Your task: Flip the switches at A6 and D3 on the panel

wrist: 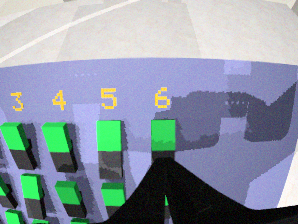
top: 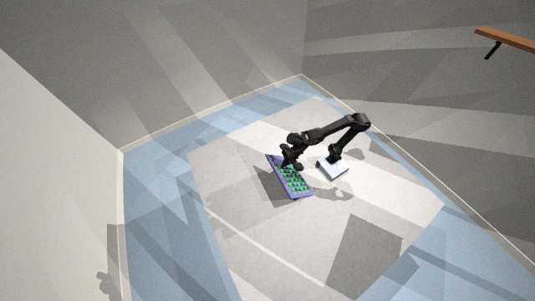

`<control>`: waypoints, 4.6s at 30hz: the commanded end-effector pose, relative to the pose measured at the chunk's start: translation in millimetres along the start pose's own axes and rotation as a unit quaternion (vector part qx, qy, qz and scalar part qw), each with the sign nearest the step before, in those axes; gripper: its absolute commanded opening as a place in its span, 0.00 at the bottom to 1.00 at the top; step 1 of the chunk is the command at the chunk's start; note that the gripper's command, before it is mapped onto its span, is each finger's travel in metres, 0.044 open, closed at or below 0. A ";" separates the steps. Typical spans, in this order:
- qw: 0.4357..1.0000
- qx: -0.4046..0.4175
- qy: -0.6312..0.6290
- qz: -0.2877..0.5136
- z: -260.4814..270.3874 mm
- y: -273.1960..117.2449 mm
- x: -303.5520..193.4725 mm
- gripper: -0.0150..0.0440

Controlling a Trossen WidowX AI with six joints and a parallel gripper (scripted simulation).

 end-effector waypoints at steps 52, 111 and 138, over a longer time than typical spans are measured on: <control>1.000 0.000 0.007 0.021 75.2 -65.2 -129.5 0.25; 1.000 0.002 0.007 0.007 74.8 -5.2 -134.9 0.25; 1.000 0.002 0.007 0.007 74.8 -1.5 -135.0 0.25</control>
Point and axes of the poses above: the point midway between the two fingers, 35 mm back from their tips, its own y axis out along the fingers, its own z axis across the jaws, x = y × z, the point moved 8 cm from there along -y, back along the fingers, and after that the axes turned 9 degrees about y, right-handed, at the moved point
